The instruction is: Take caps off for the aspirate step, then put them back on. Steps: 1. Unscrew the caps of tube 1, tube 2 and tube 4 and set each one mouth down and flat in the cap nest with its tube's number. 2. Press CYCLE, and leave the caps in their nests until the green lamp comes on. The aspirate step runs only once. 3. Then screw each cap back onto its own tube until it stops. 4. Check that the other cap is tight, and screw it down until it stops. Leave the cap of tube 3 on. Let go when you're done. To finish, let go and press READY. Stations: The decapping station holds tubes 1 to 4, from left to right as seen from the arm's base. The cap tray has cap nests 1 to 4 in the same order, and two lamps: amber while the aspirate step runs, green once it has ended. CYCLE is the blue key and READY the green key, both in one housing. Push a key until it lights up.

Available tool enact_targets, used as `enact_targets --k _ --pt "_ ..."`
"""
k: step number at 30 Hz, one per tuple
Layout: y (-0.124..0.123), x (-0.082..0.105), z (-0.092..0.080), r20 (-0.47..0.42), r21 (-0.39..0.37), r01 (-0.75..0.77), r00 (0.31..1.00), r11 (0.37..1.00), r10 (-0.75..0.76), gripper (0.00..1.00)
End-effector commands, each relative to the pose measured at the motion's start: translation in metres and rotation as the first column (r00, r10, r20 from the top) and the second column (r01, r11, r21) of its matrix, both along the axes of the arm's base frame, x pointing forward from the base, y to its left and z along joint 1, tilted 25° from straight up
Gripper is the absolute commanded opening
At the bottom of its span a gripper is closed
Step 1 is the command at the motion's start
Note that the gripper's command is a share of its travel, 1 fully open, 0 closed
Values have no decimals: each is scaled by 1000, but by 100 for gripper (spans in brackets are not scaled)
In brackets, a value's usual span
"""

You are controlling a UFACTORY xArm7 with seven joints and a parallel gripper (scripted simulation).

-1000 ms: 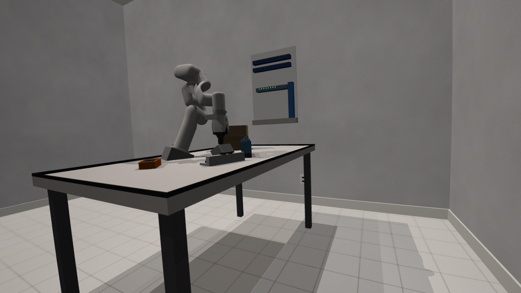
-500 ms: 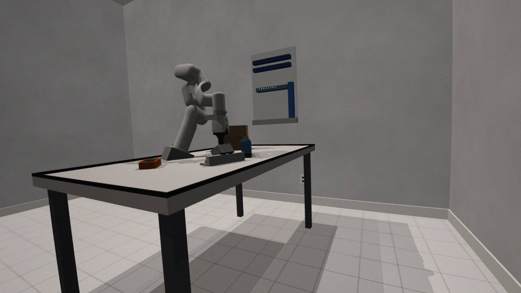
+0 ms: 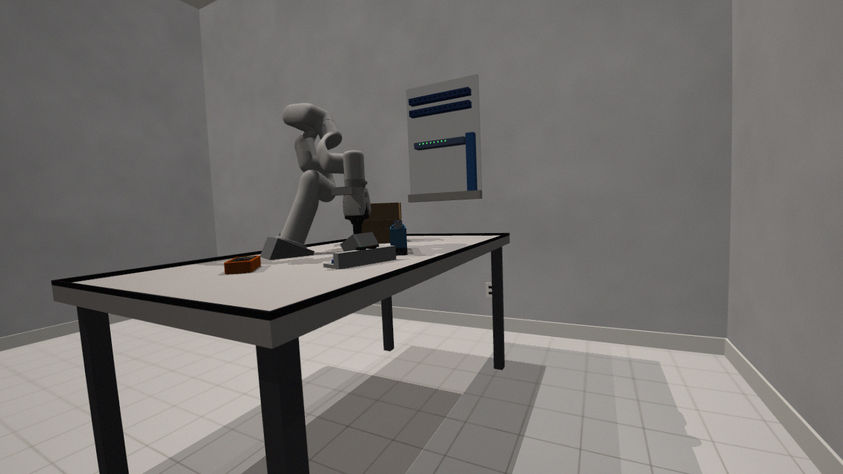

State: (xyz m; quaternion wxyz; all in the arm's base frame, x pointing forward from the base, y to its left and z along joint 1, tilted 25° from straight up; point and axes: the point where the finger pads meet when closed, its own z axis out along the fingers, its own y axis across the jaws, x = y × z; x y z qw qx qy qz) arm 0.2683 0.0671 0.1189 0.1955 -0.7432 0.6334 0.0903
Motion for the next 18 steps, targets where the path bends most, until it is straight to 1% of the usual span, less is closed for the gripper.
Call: enact_targets --k 1,18 --pt "0 2 0 4 0 1 1000 1000 -1 0" --pt "2 2 -5 4 0 1 1000 1000 -1 0"
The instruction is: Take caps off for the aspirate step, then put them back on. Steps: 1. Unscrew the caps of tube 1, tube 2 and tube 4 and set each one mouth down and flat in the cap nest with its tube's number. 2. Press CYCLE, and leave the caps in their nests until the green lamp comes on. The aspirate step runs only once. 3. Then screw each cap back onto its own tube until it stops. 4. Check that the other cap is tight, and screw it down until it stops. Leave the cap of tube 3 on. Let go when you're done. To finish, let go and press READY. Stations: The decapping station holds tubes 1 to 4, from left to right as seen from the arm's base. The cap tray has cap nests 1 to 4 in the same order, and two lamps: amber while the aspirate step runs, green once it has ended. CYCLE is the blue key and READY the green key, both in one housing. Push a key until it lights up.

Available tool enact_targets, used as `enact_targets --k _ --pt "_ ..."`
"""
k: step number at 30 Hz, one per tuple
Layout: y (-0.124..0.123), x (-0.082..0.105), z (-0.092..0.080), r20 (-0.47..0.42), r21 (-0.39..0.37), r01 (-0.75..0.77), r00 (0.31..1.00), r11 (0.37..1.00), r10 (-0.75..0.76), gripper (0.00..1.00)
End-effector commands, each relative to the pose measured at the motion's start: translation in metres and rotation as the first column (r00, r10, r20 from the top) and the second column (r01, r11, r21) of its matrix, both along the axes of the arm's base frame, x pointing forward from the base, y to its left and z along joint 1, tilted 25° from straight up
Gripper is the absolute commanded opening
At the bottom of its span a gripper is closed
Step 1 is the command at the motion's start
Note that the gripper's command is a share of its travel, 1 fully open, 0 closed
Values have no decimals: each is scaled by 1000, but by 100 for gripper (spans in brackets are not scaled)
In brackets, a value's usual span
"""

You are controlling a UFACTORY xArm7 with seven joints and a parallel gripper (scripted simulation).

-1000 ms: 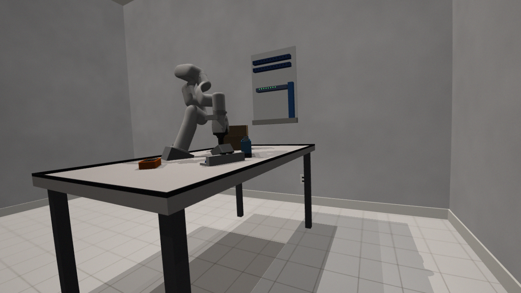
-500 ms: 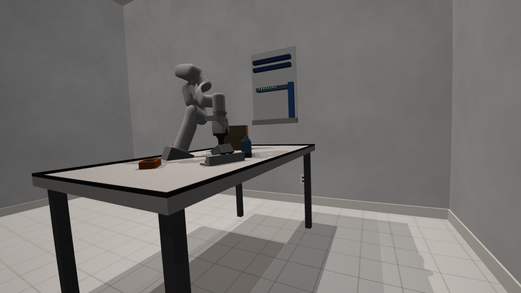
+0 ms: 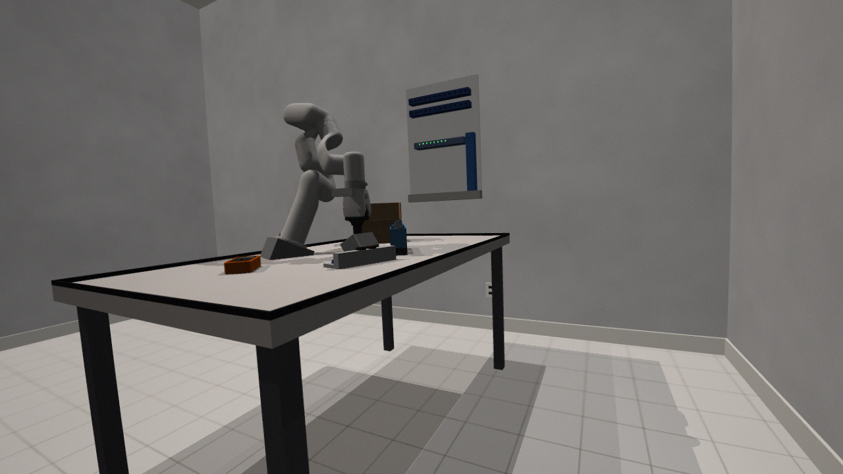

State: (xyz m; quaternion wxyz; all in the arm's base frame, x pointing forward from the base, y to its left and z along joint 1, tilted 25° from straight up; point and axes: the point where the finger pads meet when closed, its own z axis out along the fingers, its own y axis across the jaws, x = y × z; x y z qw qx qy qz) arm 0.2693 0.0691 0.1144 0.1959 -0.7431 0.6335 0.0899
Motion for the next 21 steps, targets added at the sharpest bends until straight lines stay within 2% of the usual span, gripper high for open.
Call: enact_targets --k 1,10,21 --pt "0 1 0 3 0 1 1000 1000 -1 0" --pt "1 1 -3 3 0 1 1000 1000 -1 0" --pt "-12 -2 26 3 0 1 1000 1000 -1 0"
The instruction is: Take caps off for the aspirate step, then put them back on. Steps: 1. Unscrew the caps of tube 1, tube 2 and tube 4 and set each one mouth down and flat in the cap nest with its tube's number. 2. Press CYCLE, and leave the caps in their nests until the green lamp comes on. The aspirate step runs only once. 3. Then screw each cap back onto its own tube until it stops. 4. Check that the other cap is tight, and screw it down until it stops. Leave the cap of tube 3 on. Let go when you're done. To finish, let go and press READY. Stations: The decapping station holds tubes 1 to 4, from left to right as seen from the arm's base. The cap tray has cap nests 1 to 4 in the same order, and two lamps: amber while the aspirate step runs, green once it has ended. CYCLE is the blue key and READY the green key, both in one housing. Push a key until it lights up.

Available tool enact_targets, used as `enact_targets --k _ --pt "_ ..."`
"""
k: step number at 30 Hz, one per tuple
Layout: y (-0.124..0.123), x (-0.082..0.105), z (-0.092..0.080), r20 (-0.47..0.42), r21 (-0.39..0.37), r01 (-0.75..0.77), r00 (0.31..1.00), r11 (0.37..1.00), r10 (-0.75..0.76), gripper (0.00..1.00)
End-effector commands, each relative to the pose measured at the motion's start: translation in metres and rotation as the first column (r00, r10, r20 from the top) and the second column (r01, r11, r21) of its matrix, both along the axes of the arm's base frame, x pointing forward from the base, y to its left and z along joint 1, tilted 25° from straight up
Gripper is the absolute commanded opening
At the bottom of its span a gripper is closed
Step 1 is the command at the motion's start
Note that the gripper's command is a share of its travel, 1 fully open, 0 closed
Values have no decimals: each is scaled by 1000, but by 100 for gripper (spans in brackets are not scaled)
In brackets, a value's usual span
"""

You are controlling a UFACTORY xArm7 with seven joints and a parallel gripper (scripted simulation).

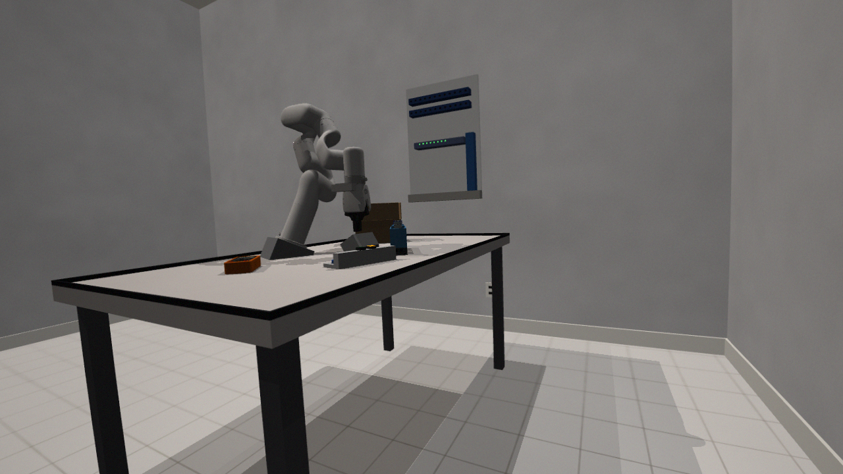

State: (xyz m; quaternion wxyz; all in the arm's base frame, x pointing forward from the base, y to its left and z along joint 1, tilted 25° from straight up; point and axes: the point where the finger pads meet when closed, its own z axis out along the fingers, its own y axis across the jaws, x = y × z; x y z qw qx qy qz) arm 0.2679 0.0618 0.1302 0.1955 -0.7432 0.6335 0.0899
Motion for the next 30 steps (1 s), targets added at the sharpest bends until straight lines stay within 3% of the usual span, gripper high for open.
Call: enact_targets --k 1,7,8,11,18,20,22,30 --pt "-4 -1 10 3 1 1 1000 1000 -1 0" --pt "-4 -1 10 3 1 1 1000 1000 -1 0" --pt "-10 4 8 36 -10 -74 997 997 75 100" --pt "-28 19 0 118 -51 -266 956 963 270 100" --pt "-50 37 -10 214 -135 -506 825 852 523 100" --pt "-50 37 -10 214 -135 -506 825 852 523 100" --pt "-62 47 -16 255 -190 -619 719 763 647 100" --pt "-87 68 -28 304 -313 -785 451 535 839 100"
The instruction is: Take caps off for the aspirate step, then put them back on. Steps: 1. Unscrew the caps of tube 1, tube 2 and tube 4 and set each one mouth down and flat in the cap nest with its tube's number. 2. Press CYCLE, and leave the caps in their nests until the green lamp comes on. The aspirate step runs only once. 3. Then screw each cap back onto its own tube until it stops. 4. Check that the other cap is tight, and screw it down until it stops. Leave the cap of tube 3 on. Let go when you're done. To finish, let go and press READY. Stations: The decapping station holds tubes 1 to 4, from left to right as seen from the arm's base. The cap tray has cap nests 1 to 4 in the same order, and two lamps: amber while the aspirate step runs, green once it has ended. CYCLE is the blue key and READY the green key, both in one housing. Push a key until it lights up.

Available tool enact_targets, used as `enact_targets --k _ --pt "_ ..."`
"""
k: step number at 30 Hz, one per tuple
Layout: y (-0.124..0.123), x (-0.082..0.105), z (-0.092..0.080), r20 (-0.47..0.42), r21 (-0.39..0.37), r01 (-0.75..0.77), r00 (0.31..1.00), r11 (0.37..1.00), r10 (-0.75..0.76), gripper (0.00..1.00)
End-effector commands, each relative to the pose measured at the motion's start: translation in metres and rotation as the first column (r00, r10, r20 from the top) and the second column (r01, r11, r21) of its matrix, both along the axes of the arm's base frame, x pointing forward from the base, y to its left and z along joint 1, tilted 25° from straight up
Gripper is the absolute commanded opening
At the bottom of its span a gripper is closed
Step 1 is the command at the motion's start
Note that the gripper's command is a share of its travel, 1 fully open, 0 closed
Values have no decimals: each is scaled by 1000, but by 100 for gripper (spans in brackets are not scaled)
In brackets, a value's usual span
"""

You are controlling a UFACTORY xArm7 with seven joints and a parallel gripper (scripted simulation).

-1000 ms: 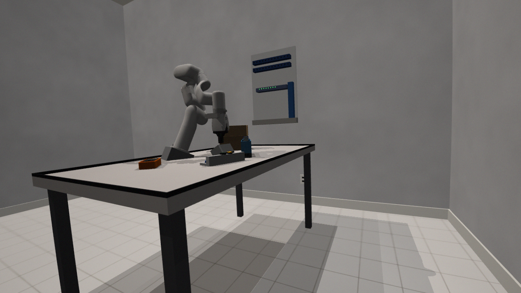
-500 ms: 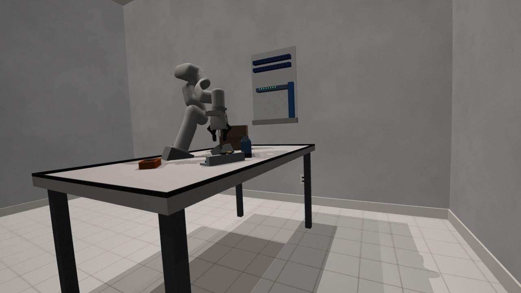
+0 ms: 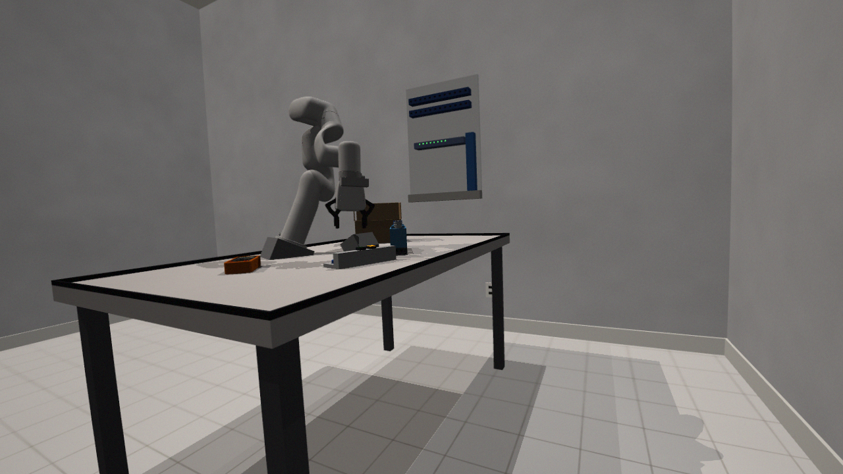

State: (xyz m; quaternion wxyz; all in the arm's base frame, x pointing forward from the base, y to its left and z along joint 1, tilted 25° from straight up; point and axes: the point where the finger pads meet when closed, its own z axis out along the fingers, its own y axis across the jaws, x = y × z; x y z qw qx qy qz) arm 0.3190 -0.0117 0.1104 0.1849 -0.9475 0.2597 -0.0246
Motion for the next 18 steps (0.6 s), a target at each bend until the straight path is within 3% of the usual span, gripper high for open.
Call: enact_targets --k 1,5,7,18 --pt "-16 19 -9 85 19 -263 962 965 260 100" --pt "-35 35 -18 132 -11 -386 914 923 384 100" --pt "-35 35 -18 132 -11 -386 914 923 384 100" --pt "-84 75 -40 132 -11 -385 914 923 383 100"
